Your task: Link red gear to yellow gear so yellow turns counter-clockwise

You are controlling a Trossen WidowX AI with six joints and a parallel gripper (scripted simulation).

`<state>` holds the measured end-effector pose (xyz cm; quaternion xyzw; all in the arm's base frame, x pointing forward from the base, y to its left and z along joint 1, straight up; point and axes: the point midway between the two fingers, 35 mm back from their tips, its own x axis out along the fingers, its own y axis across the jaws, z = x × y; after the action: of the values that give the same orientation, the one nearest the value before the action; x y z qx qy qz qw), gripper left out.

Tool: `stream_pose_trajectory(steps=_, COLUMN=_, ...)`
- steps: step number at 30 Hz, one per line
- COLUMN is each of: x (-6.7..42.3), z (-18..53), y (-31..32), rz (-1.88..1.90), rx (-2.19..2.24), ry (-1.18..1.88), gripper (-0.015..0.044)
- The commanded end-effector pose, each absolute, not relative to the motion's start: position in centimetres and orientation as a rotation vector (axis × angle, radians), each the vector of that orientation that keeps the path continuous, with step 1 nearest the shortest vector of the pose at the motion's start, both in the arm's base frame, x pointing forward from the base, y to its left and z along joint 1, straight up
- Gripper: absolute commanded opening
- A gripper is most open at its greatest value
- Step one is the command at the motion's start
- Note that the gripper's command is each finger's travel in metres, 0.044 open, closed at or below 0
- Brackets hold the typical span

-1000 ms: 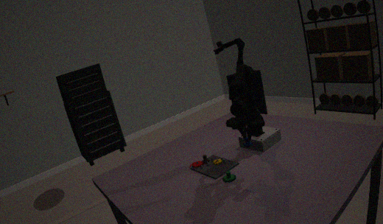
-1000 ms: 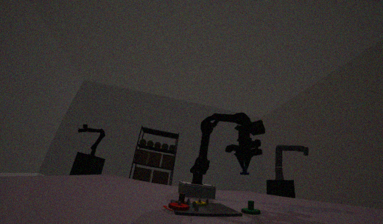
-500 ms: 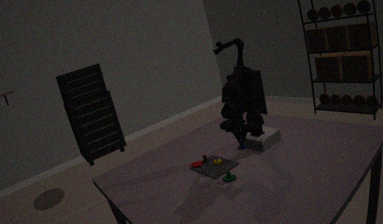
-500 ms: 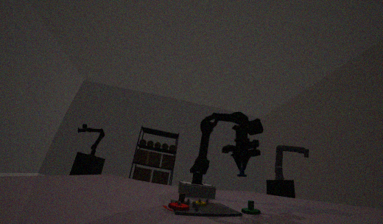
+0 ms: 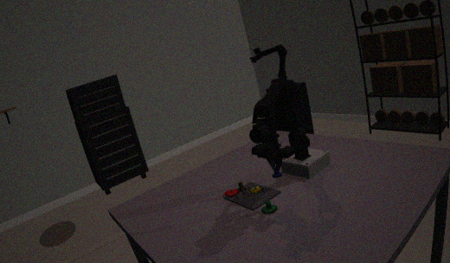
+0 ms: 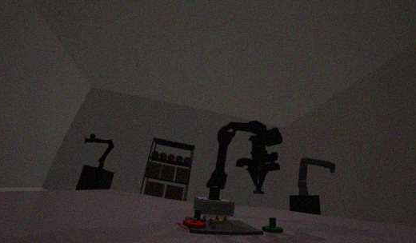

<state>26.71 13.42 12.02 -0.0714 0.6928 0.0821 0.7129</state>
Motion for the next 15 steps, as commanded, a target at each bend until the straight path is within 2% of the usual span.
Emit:
stream_pose_trajectory(steps=1, x=27.1, z=11.6, y=12.7, rz=0.184, rx=-0.161, ry=1.540, gripper=0.0000)
stream_pose_trajectory(steps=15, x=28.4, z=10.7, y=9.8, rz=0.183, rx=-0.164, ry=1.538, gripper=0.0000)
